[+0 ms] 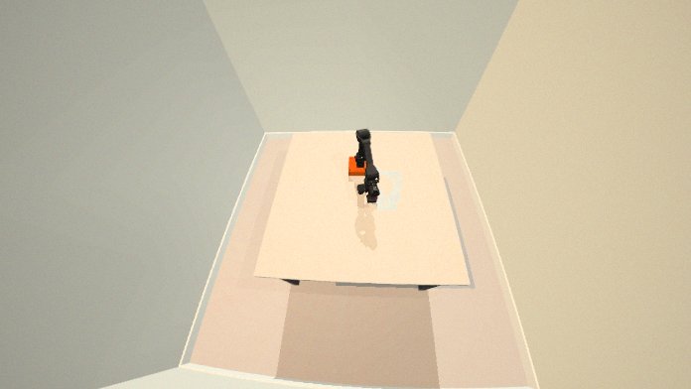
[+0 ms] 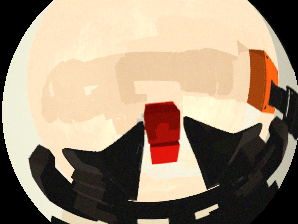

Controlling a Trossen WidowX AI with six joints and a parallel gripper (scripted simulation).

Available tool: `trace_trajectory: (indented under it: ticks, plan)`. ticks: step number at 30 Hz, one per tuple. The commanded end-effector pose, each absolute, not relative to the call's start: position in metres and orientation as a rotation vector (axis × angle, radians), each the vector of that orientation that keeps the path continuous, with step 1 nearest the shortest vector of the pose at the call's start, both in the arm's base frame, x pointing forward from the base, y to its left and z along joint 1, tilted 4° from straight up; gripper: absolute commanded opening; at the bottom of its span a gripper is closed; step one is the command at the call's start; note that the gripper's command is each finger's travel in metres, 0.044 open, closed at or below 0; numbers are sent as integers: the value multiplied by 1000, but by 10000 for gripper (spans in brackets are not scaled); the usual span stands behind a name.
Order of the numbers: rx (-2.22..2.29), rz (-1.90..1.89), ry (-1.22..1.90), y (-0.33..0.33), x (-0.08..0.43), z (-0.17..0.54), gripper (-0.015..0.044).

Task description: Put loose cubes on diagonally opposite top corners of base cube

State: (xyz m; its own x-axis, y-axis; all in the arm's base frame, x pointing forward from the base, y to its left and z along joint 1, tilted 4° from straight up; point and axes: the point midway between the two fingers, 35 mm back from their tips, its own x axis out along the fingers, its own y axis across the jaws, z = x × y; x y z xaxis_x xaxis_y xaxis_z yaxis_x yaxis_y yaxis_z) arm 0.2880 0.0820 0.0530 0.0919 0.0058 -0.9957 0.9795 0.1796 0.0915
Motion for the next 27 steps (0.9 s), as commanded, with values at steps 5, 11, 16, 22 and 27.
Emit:
trace_trajectory:
  ticks: [5, 11, 16, 22, 27]
  plan:
    - [1120, -1005, 1216, 82, 288, 65, 205]
    - [1120, -1005, 1216, 82, 287, 73, 205]
    - [1120, -1005, 1216, 82, 287, 79, 205]
    - [1120, -1005, 1216, 82, 286, 87, 205]
    - [1120, -1005, 1216, 82, 285, 93, 205]
